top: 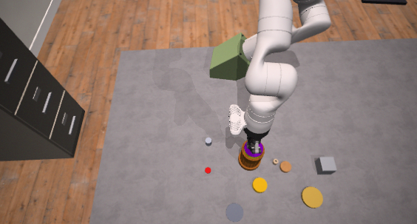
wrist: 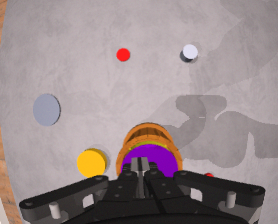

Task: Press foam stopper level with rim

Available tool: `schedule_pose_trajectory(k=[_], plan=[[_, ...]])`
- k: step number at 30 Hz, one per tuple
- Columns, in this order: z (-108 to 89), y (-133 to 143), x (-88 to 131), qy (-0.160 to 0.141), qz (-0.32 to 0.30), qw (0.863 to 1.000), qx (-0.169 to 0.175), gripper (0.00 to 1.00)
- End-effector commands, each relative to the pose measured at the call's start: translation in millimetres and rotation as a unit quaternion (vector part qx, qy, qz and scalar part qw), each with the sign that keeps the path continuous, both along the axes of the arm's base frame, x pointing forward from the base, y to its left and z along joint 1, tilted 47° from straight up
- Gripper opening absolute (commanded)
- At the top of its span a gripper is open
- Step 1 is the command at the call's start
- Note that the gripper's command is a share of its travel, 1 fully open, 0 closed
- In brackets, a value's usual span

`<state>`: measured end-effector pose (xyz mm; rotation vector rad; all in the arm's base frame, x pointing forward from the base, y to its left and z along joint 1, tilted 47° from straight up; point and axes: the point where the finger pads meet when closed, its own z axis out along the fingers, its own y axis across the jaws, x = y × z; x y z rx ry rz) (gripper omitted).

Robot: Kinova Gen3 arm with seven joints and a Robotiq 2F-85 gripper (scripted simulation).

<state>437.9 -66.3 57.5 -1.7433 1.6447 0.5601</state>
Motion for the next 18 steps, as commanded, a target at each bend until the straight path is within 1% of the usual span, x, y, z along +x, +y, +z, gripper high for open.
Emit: schedule_pose_trajectory(k=[1, 9, 18], plan=[[4.1, 5, -1, 0.004, 0.004, 1.0, 0.002, 0.0], [6.1, 12, -5, 0.009, 0.015, 1.0, 0.002, 0.0], [6.8, 14, -6, 0.011, 0.019, 1.0, 0.002, 0.0]])
